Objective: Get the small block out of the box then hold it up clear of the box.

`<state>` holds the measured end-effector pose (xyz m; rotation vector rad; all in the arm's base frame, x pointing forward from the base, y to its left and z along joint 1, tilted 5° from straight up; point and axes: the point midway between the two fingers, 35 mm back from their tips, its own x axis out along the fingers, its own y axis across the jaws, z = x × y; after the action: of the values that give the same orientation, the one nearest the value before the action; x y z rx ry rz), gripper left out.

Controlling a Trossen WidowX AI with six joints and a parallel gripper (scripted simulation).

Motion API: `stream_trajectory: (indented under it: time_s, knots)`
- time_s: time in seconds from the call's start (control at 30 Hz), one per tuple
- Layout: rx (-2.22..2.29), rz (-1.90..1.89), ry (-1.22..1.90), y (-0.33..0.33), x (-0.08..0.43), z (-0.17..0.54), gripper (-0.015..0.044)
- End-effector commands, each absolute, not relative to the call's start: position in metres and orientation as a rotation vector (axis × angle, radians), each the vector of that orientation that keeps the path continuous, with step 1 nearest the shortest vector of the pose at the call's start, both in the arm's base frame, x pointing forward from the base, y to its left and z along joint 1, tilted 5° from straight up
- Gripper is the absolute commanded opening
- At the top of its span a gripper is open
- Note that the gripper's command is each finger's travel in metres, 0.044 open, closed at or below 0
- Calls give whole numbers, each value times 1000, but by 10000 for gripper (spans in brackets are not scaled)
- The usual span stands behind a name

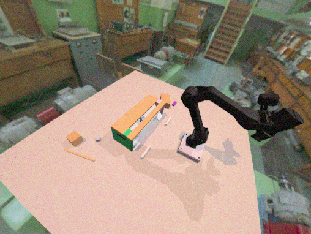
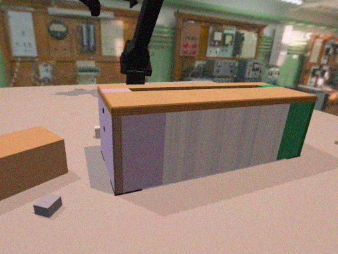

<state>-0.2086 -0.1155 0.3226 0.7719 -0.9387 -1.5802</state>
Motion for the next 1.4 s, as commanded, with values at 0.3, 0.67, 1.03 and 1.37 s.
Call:
stream_trajectory:
  time_s: [0.3, 0.67, 1.03, 1.37]
  knots:
    - [645, -2061, -1211, -19, -275, 306, 400]
    - [525, -2784, -1371, 159, -271, 275, 400]
    - [747, -3365, -1549, 298, -150, 233, 400]
    - [1226, -3549, -1927, 334, 12, 200, 400]
